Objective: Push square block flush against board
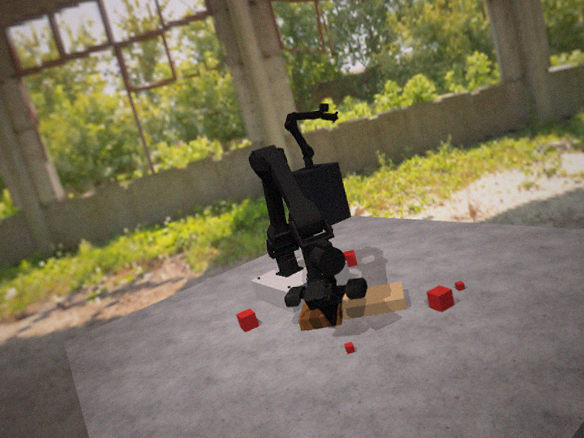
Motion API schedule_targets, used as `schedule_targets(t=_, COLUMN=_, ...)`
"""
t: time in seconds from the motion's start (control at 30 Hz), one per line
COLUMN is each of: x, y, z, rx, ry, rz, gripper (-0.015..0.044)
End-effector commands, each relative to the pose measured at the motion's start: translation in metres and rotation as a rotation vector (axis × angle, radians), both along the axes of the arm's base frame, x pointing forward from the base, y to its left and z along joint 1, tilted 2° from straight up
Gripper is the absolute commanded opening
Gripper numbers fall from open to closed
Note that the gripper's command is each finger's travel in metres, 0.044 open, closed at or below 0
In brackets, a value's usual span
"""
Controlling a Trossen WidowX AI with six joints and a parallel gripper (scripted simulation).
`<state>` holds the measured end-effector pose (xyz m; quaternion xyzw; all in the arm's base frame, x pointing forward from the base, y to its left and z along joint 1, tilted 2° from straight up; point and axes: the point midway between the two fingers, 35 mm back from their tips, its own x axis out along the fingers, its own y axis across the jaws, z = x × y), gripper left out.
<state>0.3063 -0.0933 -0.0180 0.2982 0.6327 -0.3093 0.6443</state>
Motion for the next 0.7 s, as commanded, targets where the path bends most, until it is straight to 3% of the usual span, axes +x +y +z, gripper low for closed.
schedule_targets(t=0.0, x=0.003, y=-0.004, z=-0.002, rx=0.005, ry=0.008, rz=0.001, gripper=0.0000)
schedule_targets(t=0.67, x=0.025, y=-0.030, z=-0.002, rx=0.003, ry=0.006, rz=0.001, gripper=0.0000)
